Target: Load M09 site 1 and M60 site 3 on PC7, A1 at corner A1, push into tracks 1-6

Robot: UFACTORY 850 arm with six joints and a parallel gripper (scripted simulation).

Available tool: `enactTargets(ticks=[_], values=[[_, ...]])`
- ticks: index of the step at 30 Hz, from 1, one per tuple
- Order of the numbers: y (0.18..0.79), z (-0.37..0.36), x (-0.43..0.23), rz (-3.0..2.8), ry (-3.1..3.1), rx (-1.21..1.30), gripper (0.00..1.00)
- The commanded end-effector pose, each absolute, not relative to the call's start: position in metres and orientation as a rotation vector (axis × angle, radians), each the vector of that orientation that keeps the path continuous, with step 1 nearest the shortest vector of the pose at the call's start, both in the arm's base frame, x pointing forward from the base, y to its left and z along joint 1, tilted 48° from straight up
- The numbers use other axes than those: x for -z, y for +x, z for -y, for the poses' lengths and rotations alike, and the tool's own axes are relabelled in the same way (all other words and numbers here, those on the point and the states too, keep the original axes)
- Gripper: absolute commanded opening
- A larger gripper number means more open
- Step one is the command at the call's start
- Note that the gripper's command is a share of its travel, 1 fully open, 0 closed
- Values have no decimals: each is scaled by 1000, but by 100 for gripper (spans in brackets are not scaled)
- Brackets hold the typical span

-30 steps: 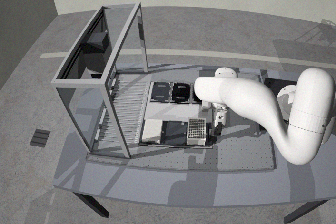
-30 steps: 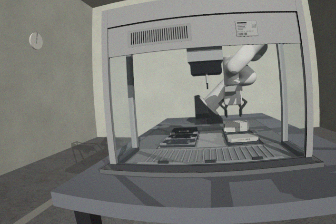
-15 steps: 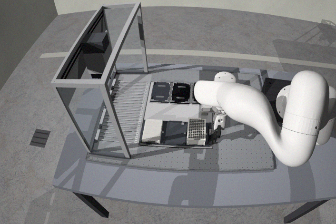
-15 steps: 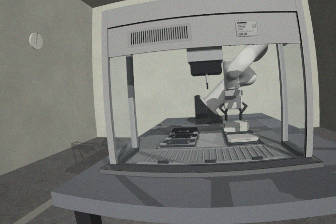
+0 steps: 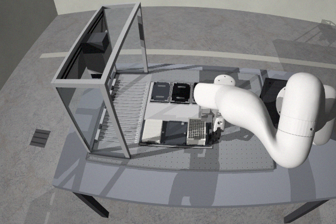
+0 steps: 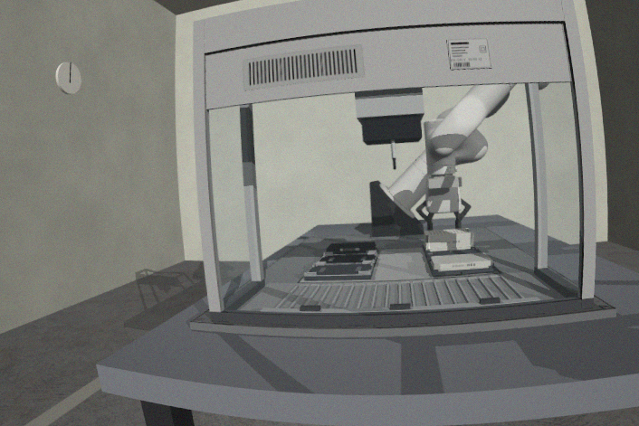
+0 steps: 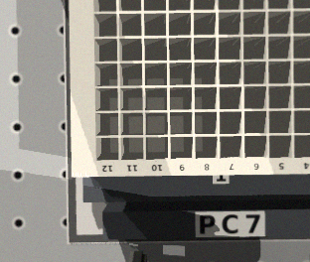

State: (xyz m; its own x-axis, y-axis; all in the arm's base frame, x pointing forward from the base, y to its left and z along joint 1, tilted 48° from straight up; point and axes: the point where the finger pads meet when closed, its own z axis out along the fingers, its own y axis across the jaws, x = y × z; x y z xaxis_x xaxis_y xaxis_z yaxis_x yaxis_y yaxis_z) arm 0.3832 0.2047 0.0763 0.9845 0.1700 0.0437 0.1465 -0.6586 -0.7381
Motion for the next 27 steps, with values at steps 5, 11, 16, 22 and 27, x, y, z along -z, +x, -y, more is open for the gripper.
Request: enactTargets(ticks=[5, 11, 16, 22, 27], values=[[384, -207, -75, 219, -2299, -35, 82], [383, -209, -72, 219, -2299, -35, 82], [383, -211, -71, 219, -2299, -35, 82], [383, -214, -68, 219, -2299, -35, 82], [382, -216, -66, 219, -2299, -35, 82]])
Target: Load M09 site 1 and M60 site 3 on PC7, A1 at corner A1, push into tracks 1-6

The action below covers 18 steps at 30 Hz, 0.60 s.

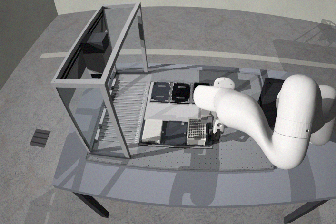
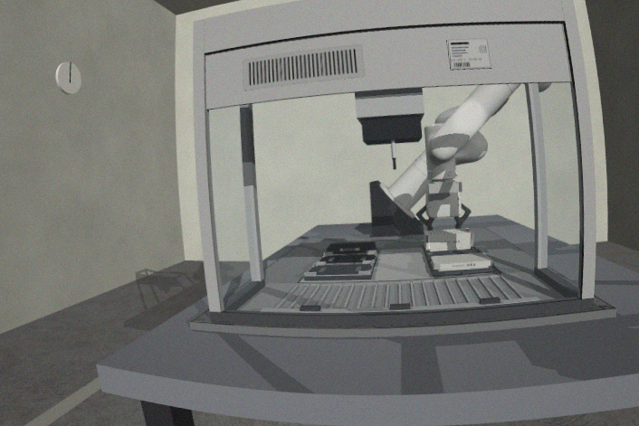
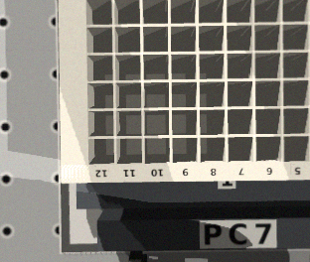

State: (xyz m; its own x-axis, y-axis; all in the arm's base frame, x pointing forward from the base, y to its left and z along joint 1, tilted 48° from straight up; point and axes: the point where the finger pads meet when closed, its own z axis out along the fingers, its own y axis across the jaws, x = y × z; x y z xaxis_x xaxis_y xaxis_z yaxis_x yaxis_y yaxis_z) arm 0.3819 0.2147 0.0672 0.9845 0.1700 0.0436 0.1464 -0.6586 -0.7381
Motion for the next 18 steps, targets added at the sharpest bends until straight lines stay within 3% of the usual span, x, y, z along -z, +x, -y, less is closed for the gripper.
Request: enactTargets(ticks=[1, 18], values=[[382, -216, -66, 219, -2299, -35, 82], [382, -219, -63, 219, -2299, -35, 82]])
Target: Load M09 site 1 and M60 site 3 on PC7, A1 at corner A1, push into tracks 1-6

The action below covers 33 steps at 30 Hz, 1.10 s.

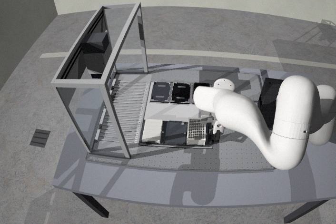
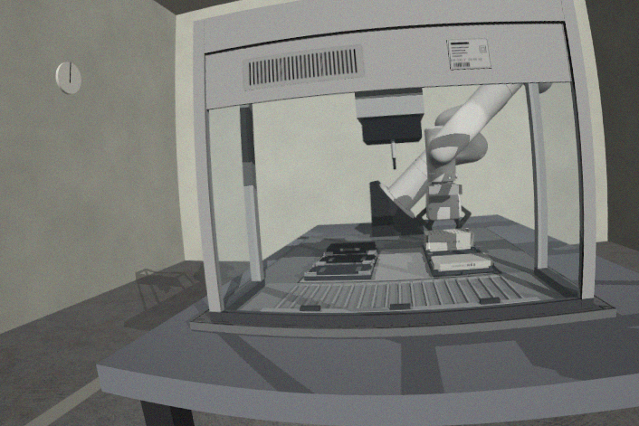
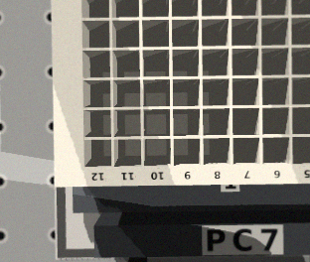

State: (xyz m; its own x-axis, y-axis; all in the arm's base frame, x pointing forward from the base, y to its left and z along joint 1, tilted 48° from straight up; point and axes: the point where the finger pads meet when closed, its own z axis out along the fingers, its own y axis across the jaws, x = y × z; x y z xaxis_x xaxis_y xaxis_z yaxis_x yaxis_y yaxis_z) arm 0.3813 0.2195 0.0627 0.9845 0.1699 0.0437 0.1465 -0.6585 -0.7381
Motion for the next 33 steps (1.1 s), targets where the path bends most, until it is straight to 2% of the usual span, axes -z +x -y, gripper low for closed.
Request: enactTargets(ticks=[1, 33], values=[[382, -219, -63, 219, -2299, -35, 82], [410, -224, -64, 219, -2299, -35, 82]])
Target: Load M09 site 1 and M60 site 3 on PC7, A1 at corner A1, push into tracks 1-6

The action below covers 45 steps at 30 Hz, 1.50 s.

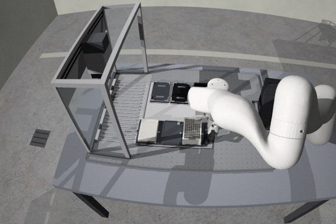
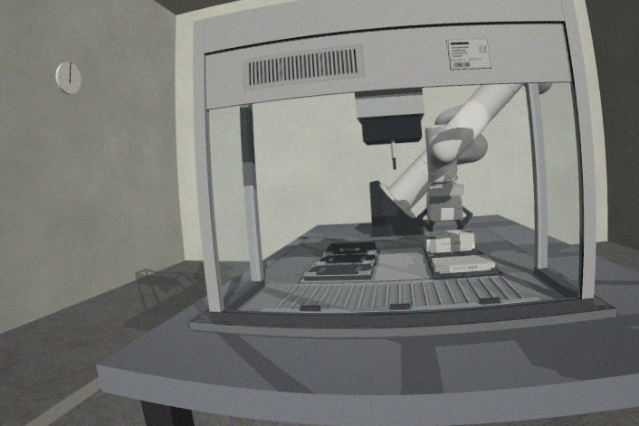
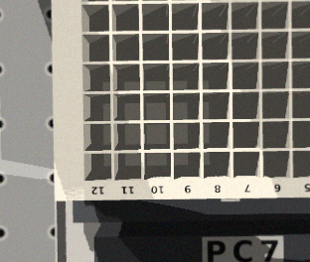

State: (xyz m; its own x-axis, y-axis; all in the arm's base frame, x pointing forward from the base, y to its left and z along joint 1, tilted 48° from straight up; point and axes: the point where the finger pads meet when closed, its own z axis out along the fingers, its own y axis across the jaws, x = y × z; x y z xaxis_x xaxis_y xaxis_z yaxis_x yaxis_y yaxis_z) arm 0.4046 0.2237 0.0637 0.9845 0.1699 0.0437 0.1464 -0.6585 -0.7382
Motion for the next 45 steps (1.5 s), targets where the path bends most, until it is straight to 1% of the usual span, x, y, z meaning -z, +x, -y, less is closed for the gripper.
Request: enactTargets(ticks=[1, 45], values=[[410, -224, -64, 219, -2299, -35, 82], [448, -231, -66, 219, -2299, -35, 82]])
